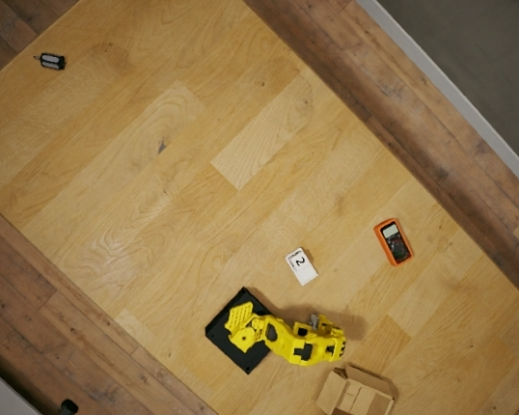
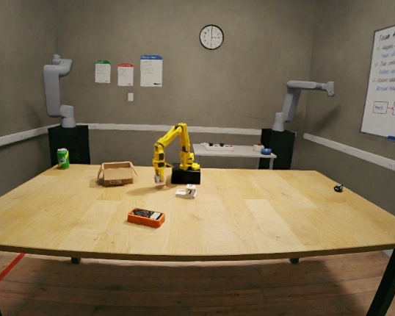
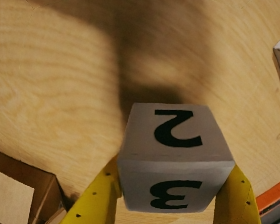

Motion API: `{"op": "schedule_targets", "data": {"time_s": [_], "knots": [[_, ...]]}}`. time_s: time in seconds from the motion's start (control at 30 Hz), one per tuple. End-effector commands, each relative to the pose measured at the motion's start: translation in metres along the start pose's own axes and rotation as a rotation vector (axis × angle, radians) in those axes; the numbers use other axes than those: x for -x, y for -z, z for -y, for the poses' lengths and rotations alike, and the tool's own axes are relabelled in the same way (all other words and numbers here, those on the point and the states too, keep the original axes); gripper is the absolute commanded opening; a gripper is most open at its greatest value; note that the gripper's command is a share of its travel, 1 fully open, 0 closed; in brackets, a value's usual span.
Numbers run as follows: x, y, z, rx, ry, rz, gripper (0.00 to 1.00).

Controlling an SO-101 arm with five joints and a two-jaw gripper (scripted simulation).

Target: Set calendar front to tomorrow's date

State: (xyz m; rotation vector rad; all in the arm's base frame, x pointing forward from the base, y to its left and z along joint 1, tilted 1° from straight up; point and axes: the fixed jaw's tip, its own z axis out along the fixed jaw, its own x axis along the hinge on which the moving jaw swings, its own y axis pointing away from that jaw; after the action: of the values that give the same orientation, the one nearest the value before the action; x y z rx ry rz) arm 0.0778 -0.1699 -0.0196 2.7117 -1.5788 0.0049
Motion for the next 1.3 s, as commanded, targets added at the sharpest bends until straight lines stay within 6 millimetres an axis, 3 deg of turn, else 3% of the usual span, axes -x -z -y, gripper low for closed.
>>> {"op": "schedule_targets", "data": {"time_s": [0.0, 1.27], "knots": [[0.004, -0.005, -0.001, -0.002, 0.001, 0.016, 0.00], [0.004, -0.019, -0.001, -0.002, 0.001, 0.016, 0.00]]}}
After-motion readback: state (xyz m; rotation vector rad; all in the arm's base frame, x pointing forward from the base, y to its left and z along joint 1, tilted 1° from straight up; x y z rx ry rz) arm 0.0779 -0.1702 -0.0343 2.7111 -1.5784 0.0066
